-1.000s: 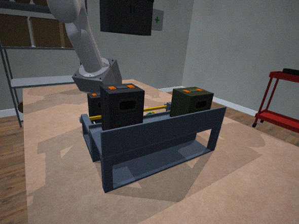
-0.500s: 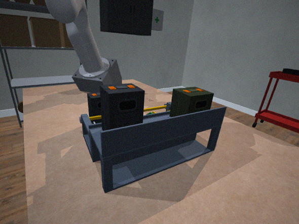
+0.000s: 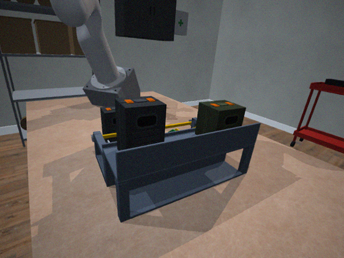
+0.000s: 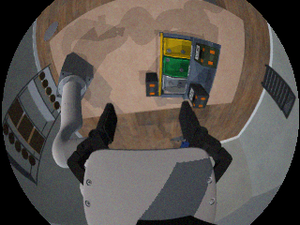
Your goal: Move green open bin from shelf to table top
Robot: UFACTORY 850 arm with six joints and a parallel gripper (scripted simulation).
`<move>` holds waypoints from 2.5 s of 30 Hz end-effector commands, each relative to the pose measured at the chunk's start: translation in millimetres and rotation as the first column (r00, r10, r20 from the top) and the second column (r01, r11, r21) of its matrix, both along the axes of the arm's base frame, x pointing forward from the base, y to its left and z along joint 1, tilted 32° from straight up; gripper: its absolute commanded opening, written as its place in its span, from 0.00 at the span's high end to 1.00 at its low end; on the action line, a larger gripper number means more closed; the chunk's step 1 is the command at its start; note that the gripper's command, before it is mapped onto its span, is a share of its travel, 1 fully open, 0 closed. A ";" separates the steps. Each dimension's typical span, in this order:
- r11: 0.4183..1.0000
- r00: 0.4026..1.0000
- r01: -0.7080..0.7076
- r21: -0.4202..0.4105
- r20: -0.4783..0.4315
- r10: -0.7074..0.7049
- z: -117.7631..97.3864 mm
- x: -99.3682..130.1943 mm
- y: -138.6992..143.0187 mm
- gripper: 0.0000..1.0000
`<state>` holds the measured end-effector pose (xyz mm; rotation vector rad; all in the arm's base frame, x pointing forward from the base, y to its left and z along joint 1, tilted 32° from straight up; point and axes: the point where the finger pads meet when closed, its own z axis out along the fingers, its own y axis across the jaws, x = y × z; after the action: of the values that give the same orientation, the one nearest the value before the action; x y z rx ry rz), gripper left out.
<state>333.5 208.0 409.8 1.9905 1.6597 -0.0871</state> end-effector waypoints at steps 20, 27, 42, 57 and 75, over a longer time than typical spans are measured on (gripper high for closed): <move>1.000 1.000 -0.002 0.001 -0.002 0.002 30.7 23.9 -43.2 0.00; 1.000 1.000 -0.002 0.001 -0.002 0.002 41.9 32.5 -59.4 0.00; 1.000 1.000 -0.002 0.001 -0.002 0.002 59.3 45.7 -84.1 0.00; 1.000 1.000 -0.002 0.001 -0.002 0.002 16.3 59.6 -105.6 0.00; 1.000 1.000 -0.002 0.001 -0.002 0.002 -25.9 73.7 -127.2 0.00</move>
<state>406.6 80.8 383.8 1.9900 1.6638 -0.0889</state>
